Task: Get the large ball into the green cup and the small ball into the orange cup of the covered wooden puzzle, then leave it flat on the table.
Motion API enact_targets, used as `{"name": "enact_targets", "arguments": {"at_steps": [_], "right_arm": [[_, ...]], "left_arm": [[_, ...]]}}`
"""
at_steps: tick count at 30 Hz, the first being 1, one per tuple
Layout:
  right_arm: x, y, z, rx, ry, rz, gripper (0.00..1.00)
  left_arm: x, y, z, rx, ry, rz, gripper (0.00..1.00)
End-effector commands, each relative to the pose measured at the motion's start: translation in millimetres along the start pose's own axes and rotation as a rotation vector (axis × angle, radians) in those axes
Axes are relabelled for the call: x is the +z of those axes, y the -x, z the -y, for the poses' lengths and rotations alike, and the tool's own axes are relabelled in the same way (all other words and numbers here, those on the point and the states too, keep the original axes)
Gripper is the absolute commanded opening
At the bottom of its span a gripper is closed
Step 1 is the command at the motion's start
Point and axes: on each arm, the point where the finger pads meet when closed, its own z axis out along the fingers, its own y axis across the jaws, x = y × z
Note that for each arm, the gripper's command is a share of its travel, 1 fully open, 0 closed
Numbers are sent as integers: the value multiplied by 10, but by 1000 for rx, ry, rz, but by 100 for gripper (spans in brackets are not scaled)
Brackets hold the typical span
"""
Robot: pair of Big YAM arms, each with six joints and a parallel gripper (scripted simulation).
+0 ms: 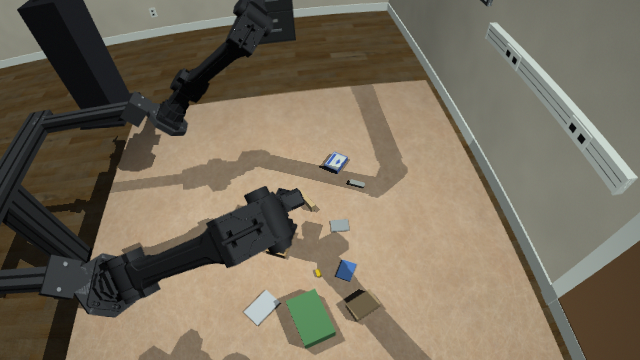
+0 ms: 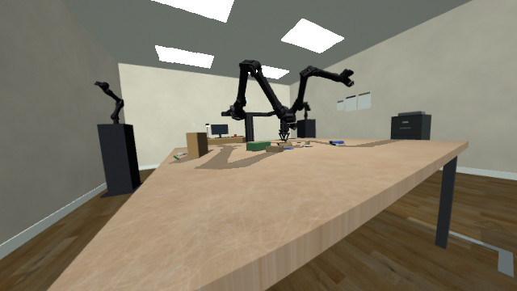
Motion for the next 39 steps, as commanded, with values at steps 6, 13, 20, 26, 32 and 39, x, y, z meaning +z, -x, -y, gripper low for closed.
{"name": "enact_targets", "arguments": {"at_steps": [6,13,20,26,32,39], "right_arm": [[170,39,99,7,-15,8,87],[279,34,95,7,-14,8,87],[264,75,134,10,-22,20,87],[324,30,88,7,-15,9,87],[297,52,103,9,-18,15,87],[297,52,103,9,-18,15,87]], "left_arm": [[-60,167,-85,13,17,47,100],[-60,167,-85,13,17,47,100],[-60,167,-85,13,17,47,100],[-60,167,-85,13,17,47,100],[-60,167,-85,13,17,47,100],[-60,167,-85,13,17,47,100]]}}
